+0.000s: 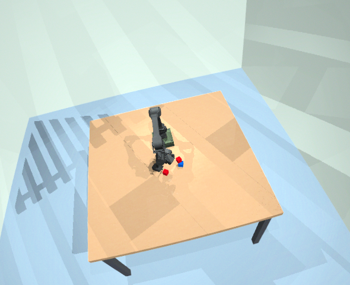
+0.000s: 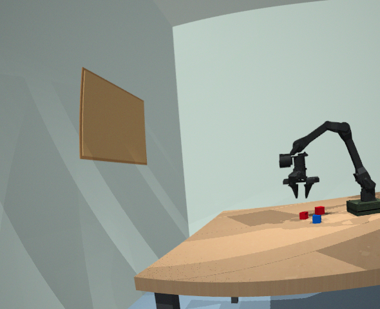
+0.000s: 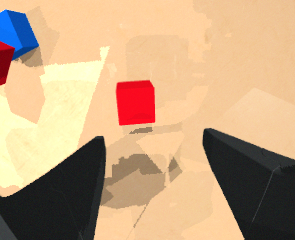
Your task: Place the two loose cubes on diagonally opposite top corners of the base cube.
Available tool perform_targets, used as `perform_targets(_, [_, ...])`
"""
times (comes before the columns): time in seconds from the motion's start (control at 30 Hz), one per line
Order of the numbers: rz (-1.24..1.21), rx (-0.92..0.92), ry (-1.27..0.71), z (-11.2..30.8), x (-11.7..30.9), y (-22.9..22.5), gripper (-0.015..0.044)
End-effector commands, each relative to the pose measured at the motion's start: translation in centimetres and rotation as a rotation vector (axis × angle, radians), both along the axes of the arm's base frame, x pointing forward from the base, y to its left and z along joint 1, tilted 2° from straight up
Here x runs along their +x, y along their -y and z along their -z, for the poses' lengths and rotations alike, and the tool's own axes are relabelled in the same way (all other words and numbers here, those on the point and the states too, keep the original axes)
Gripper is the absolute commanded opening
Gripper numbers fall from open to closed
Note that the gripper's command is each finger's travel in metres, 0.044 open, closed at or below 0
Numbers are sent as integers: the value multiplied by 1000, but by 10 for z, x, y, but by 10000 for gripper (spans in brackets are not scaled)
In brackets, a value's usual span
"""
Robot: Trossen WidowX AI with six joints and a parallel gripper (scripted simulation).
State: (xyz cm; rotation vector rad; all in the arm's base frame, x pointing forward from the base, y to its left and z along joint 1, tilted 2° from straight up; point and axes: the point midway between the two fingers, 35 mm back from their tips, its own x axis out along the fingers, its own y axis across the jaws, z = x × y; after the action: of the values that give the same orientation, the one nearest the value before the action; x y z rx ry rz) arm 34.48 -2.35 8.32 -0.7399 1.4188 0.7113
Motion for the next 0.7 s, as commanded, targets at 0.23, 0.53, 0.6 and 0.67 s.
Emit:
perform_targets(0.23, [-7, -2, -29, 42, -7, 1, 265])
perform_targets(0.53, [-7, -2, -29, 54, -7, 1, 265])
perform_targets(0.6, [-7, -2, -29, 57, -6, 1, 265])
perform_targets(0.67, [-7, -2, -29, 61, -6, 1, 265])
